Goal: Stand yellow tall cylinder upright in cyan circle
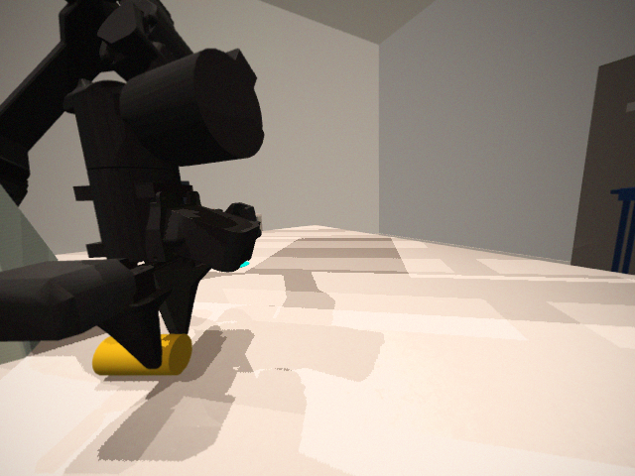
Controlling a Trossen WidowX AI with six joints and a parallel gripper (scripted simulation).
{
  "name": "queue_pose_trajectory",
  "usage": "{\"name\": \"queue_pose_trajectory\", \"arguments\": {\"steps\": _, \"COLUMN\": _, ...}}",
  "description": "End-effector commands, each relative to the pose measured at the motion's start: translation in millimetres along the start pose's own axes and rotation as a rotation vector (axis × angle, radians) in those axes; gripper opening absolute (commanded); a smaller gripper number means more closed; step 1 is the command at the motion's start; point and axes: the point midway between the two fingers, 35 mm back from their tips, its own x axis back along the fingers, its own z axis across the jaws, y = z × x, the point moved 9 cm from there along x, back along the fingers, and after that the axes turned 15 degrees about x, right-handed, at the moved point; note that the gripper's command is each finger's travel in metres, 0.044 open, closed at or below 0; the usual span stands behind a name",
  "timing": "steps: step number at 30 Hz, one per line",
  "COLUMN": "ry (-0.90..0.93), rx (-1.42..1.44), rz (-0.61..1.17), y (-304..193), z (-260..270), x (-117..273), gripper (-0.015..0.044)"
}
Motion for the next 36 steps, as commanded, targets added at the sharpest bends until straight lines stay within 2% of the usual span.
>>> {"name": "queue_pose_trajectory", "arguments": {"steps": 1, "ry": 0.003, "rx": -0.023, "rz": -0.023, "y": 2, "z": -1, "x": 6, "gripper": 0.0105}}
{"name": "queue_pose_trajectory", "arguments": {"steps": 36, "ry": -0.005, "rx": -0.014, "rz": -0.012, "y": 4, "z": -3, "x": 78, "gripper": 0.0105}}
